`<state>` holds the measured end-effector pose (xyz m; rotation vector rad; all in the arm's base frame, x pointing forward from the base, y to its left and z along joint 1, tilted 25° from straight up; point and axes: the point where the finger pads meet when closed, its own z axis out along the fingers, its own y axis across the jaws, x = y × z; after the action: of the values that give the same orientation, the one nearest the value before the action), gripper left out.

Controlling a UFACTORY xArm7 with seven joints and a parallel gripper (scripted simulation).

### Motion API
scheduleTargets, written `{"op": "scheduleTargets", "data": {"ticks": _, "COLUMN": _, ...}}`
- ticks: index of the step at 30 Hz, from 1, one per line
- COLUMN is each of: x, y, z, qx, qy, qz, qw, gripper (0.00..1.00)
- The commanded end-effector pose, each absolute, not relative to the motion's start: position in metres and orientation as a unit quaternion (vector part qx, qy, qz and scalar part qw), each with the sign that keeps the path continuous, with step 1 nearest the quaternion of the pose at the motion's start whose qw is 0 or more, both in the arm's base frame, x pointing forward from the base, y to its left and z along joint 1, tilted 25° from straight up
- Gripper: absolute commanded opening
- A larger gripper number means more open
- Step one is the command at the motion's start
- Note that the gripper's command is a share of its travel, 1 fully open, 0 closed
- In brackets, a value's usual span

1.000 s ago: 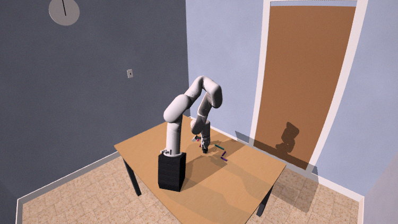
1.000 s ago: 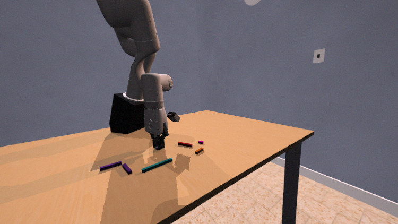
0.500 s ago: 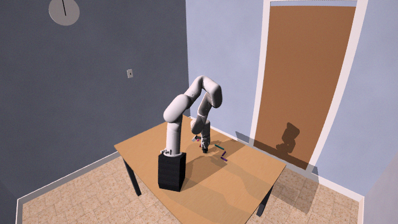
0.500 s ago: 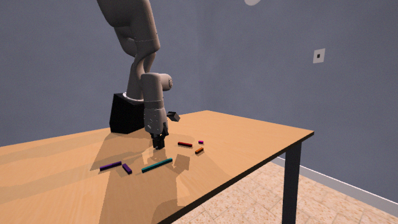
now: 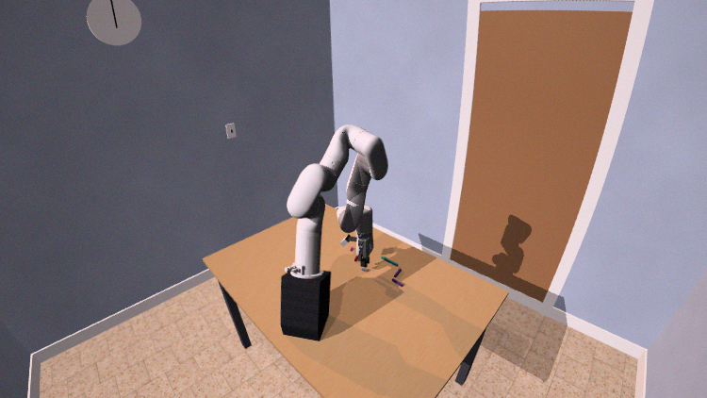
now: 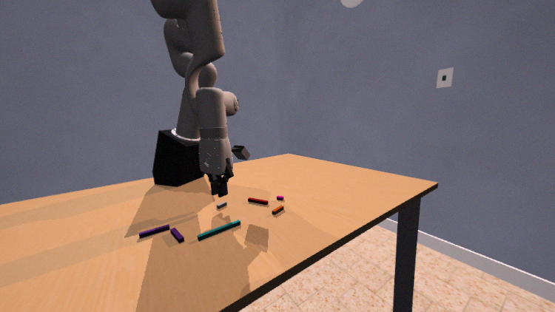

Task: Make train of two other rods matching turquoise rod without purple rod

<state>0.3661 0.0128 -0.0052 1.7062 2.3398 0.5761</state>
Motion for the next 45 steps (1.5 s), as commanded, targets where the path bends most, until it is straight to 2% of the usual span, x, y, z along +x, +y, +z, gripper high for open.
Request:
{"op": "scheduleTargets", "data": {"ticks": 1, "x": 0.36, "y": 0.01, "z": 0.015, "qx": 0.574, "qy": 0.788, "qz": 0.202, "qw": 0.088, "gripper": 0.24}}
{"op": "scheduleTargets", "data": {"ticks": 27, "x": 0.348, "y": 0.003, "z": 0.044, "qx": 0.574, "qy": 0.788, "qz": 0.202, "qw": 0.088, "gripper": 0.24}}
{"op": "scheduleTargets", "data": {"ticks": 28, "x": 0.348, "y": 0.003, "z": 0.044, "qx": 0.574, "qy": 0.788, "qz": 0.202, "qw": 0.088, "gripper": 1.0}}
{"op": "scheduleTargets", "data": {"ticks": 45, "x": 0.348, "y": 0.003, "z": 0.044, "qx": 0.574, "qy": 0.788, "qz": 0.202, "qw": 0.088, "gripper": 1.0}}
